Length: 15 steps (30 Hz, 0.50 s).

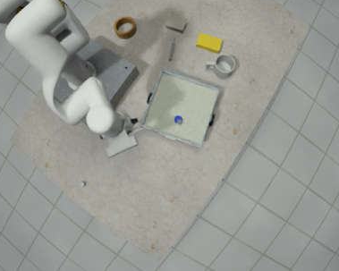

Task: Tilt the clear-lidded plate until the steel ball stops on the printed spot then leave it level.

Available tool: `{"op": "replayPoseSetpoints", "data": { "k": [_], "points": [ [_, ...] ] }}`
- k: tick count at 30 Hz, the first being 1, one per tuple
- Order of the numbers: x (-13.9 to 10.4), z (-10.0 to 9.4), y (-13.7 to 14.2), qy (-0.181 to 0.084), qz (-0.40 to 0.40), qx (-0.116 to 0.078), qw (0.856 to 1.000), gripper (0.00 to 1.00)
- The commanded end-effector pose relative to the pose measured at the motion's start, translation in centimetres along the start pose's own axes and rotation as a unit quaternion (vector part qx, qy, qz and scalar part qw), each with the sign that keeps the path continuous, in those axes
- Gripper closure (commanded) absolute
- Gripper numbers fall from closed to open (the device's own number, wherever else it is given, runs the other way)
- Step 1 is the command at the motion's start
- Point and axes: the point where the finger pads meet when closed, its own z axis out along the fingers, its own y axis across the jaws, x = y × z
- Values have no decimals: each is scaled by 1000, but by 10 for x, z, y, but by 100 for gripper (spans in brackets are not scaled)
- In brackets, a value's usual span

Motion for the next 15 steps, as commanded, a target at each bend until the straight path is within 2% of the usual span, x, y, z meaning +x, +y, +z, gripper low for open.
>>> {"op": "replayPoseSetpoints", "data": {
  "k": [1, 15],
  "points": [
    [3, -2, -1, 3, 0, 1, 1000, 100],
    [4, -3, -1, 3, 0, 1, 1000, 100]
  ]
}}
